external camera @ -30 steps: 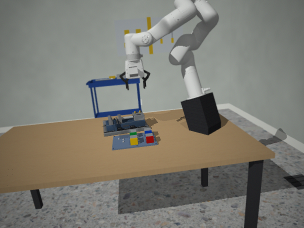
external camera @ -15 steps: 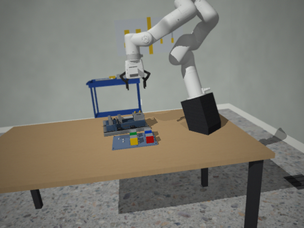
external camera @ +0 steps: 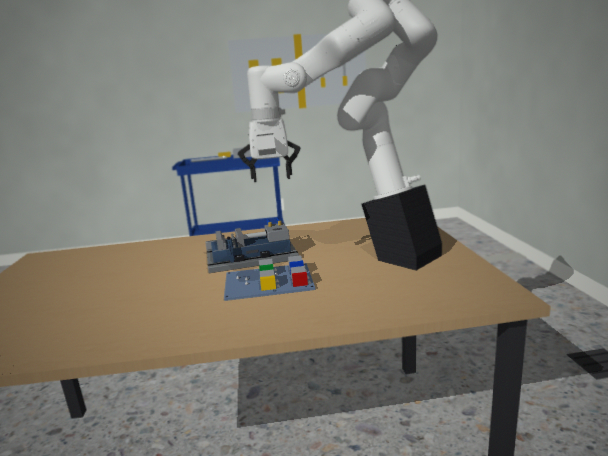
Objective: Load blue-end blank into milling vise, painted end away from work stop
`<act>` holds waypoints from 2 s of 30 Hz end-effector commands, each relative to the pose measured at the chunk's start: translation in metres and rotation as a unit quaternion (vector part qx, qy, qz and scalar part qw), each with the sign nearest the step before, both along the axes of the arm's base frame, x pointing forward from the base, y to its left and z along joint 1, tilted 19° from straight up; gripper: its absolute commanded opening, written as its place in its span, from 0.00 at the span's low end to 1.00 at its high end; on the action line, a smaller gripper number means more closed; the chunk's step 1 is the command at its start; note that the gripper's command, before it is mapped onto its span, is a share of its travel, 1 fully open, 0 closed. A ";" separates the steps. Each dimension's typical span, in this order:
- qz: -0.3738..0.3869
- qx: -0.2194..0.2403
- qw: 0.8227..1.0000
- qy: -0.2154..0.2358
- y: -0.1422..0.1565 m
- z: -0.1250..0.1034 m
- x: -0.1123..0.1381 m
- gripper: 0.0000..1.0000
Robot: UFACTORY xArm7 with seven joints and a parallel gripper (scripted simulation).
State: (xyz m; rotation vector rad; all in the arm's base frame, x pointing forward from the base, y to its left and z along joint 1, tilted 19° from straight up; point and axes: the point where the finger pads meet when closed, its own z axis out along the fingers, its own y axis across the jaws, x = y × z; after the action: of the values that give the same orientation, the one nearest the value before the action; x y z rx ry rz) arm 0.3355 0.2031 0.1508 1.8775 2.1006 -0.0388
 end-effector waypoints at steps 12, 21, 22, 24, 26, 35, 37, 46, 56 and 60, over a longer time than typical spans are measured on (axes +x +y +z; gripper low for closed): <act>0.000 0.000 1.000 -0.001 0.043 -0.008 0.006 1.00; 0.000 0.001 1.000 -0.001 0.081 -0.017 0.010 1.00; 0.000 0.001 1.000 -0.001 0.081 -0.017 0.010 1.00; 0.000 0.001 1.000 -0.001 0.081 -0.017 0.010 1.00; 0.000 0.001 1.000 -0.001 0.081 -0.017 0.010 1.00; 0.000 0.001 1.000 -0.001 0.073 -0.015 0.009 1.00; 0.000 0.001 1.000 -0.001 0.072 -0.015 0.009 1.00; 0.000 0.001 1.000 -0.001 0.071 -0.014 0.009 1.00; 0.000 0.001 1.000 -0.001 0.066 -0.014 0.008 1.00; 0.000 0.001 1.000 -0.001 0.066 -0.014 0.008 1.00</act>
State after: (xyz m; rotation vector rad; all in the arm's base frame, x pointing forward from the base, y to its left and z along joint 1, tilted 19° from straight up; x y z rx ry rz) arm 0.3432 0.2686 0.1359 1.8787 2.0989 -0.0404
